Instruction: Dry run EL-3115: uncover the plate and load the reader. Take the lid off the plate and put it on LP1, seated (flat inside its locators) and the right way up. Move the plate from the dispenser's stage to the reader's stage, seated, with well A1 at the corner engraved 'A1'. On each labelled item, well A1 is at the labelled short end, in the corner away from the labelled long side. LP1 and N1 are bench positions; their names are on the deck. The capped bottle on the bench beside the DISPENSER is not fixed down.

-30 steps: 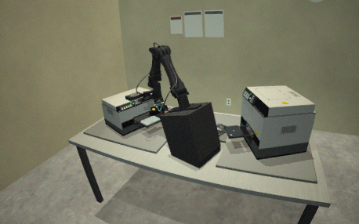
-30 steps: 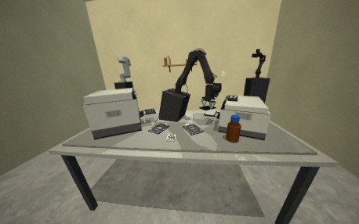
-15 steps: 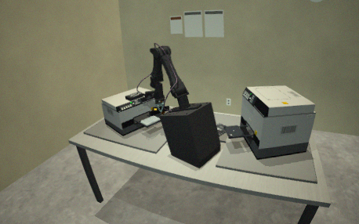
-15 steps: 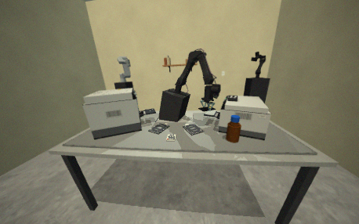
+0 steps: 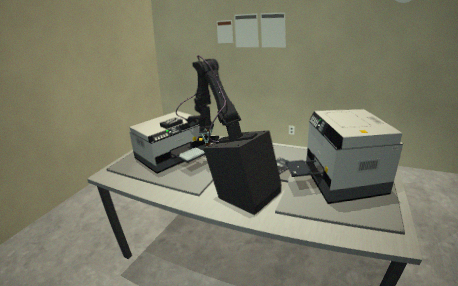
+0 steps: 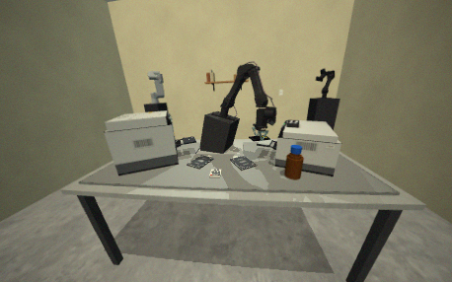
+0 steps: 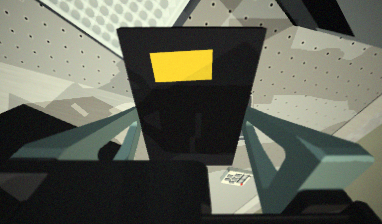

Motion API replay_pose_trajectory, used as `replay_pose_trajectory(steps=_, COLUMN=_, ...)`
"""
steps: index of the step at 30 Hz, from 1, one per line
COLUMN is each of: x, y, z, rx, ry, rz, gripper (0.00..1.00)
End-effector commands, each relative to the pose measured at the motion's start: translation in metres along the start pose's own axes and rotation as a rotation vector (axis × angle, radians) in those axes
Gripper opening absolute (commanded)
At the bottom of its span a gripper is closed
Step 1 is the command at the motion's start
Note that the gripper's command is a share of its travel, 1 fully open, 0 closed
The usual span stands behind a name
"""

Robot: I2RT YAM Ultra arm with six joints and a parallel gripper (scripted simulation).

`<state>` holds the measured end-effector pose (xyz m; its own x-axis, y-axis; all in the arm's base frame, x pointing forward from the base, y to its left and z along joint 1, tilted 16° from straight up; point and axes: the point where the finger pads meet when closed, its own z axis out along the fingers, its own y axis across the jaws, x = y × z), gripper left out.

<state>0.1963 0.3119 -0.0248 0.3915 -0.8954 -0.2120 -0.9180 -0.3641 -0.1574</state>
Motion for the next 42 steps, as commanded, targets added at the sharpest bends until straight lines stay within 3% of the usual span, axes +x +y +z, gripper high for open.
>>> replay_pose_trajectory(steps=1, x=0.012, y=-0.002, z=0.006, rx=-0.010, ry=-0.001, rz=0.070, gripper=0.85)
replay_pose_trajectory(steps=3, x=0.017, y=-0.003, z=0.008, rx=-0.011, ry=0.000, rz=0.094, gripper=0.85)
replay_pose_trajectory(steps=6, x=0.005, y=-0.019, z=-0.007, rx=0.039, ry=-0.034, rz=0.120, gripper=0.85)
replay_pose_trajectory(steps=8, x=0.000, y=-0.015, z=-0.007, rx=0.031, ry=-0.034, rz=0.128, gripper=0.85)
replay_pose_trajectory(steps=12, x=0.025, y=-0.009, z=0.011, rx=-0.009, ry=-0.001, rz=0.198, gripper=0.85)
replay_pose_trajectory(steps=14, x=0.025, y=-0.009, z=0.011, rx=-0.009, ry=-0.001, rz=0.198, gripper=0.85)
replay_pose_trajectory(steps=15, x=0.023, y=-0.015, z=0.001, rx=0.018, ry=-0.019, rz=0.206, gripper=0.85)
replay_pose_trajectory(steps=17, x=0.020, y=-0.024, z=-0.001, rx=0.033, ry=-0.030, rz=0.227, gripper=0.85)
replay_pose_trajectory(steps=21, x=0.016, y=-0.022, z=-0.001, rx=0.029, ry=-0.033, rz=0.262, gripper=0.85)
replay_pose_trajectory(steps=23, x=0.032, y=-0.016, z=0.013, rx=-0.004, ry=-0.005, rz=0.302, gripper=0.85)
replay_pose_trajectory(steps=26, x=0.042, y=-0.013, z=0.017, rx=-0.016, ry=0.004, rz=0.339, gripper=0.85)
replay_pose_trajectory(steps=29, x=0.035, y=-0.029, z=0.004, rx=0.029, ry=-0.029, rz=0.367, gripper=0.85)
replay_pose_trajectory(steps=32, x=0.027, y=-0.028, z=0.003, rx=0.030, ry=-0.036, rz=0.359, gripper=0.85)
replay_pose_trajectory(steps=34, x=0.045, y=-0.023, z=0.015, rx=0.002, ry=-0.009, rz=0.406, gripper=0.85)
replay_pose_trajectory(steps=38, x=0.057, y=-0.019, z=0.021, rx=-0.015, ry=0.003, rz=0.456, gripper=0.85)
replay_pose_trajectory(steps=39, x=0.053, y=-0.026, z=0.012, rx=0.012, ry=-0.017, rz=0.463, gripper=0.85)
replay_pose_trajectory(steps=42, x=0.044, y=-0.035, z=0.007, rx=0.031, ry=-0.036, rz=0.484, gripper=0.85)
